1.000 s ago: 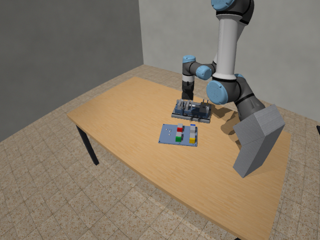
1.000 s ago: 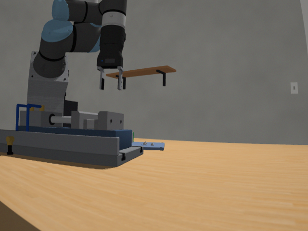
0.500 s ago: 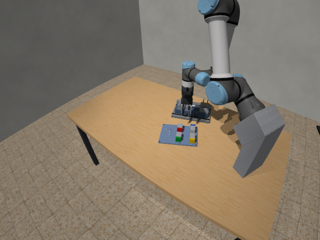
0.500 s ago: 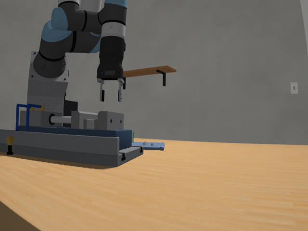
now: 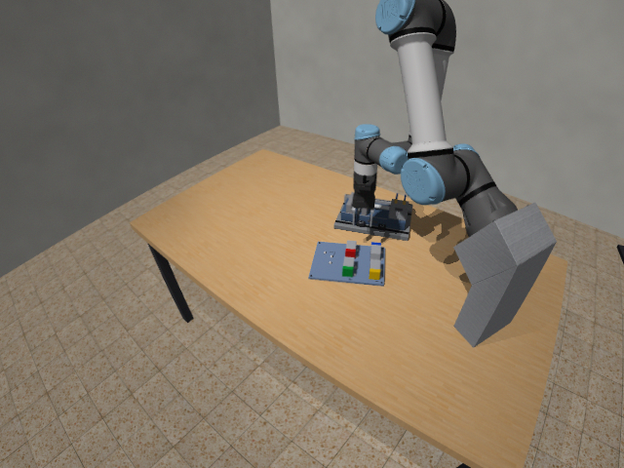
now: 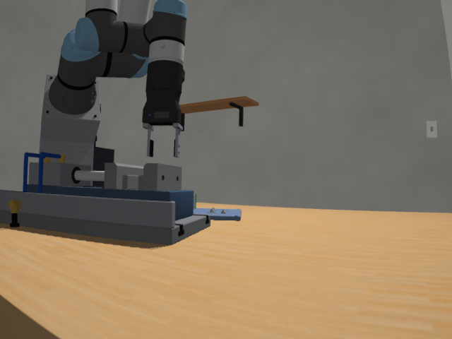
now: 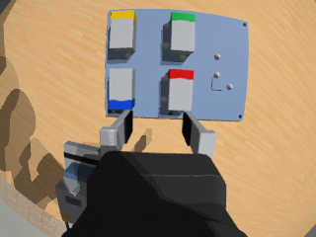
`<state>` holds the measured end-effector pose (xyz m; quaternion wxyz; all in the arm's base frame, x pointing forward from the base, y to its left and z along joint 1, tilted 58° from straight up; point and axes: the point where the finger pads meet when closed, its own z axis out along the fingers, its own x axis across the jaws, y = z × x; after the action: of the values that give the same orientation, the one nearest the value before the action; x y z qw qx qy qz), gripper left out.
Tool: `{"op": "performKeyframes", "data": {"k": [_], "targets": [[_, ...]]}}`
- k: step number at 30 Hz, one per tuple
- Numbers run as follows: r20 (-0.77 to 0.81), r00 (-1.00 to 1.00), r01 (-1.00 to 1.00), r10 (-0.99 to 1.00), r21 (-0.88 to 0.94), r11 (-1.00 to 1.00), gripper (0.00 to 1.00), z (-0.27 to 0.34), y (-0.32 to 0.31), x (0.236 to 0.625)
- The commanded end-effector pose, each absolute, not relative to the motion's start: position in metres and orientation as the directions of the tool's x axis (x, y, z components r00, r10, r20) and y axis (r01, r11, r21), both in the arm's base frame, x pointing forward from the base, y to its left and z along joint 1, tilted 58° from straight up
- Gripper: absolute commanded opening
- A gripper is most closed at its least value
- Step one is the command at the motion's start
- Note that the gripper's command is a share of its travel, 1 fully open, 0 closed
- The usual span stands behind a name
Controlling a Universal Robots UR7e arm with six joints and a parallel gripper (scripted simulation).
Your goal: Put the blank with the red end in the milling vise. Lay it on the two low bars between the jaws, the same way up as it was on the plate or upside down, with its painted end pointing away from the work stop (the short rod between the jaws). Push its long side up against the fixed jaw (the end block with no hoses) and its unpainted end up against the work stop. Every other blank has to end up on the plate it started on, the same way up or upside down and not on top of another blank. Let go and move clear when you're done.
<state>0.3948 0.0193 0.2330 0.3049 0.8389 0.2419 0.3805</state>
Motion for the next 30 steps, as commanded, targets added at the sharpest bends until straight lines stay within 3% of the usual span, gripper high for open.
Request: {"op": "performKeyframes", "data": {"k": [1, 30], "targets": [[0.491, 0.593, 0.173, 0.638, 0.696, -0.697, 1.0, 0.2369, 0.0213, 0.3899], [0.491, 0.593, 0.172, 0.638, 0.697, -0.696, 1.0, 0.2407, 0.0232, 0.3842]]}}
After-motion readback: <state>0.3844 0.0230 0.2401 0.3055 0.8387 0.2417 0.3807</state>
